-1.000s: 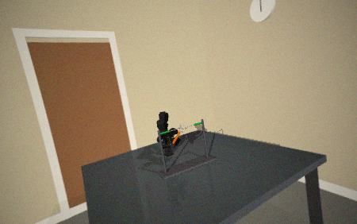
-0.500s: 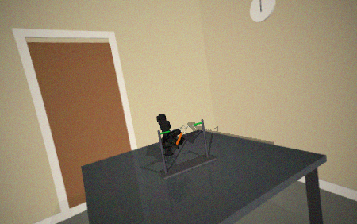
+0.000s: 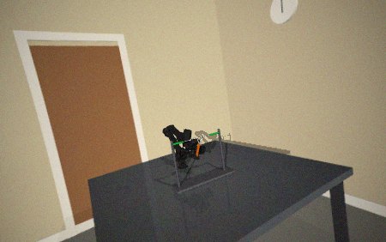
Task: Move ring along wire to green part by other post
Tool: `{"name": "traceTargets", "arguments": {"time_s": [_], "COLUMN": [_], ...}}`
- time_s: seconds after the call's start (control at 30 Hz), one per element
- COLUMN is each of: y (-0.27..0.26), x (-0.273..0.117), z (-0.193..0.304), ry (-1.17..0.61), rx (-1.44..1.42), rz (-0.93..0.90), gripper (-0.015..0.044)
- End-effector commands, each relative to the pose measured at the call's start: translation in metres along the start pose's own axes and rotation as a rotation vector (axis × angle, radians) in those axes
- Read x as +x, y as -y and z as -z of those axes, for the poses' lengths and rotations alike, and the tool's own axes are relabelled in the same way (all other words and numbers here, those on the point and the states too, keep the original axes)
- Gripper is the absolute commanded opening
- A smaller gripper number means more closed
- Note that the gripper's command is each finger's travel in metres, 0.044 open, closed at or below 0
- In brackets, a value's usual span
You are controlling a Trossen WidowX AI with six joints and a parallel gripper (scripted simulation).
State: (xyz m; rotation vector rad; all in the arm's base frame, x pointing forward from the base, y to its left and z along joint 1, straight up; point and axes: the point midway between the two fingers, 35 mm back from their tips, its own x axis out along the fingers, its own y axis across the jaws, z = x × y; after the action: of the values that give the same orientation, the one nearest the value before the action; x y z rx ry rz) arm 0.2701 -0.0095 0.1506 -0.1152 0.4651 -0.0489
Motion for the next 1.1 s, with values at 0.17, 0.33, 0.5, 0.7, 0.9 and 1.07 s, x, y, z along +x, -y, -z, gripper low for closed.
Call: {"name": "traceTargets", "arguments": {"time_s": [0.17, 0.33, 0.5, 0.7, 0.9, 1.07], "y": [-0.027, -0.043, -0.061, -0.079, -0.085, -0.086], "x": [0.001, 0.001, 0.000, 0.000, 0.000, 0.000], "z": [-0.003, -0.007, -0.013, -0.021, -0.025, -0.026], "ry": [0.004, 0.010, 0.018, 0.026, 0.029, 0.031], "rx": [0.181, 0.280, 0.384, 0.476, 0.483, 0.454], "rz": [0.026, 0.038, 0.050, 0.062, 0.064, 0.061], "gripper": [-0.0150, -0.0150, -0.0150, -0.0150, -0.0150, -0.0150]}}
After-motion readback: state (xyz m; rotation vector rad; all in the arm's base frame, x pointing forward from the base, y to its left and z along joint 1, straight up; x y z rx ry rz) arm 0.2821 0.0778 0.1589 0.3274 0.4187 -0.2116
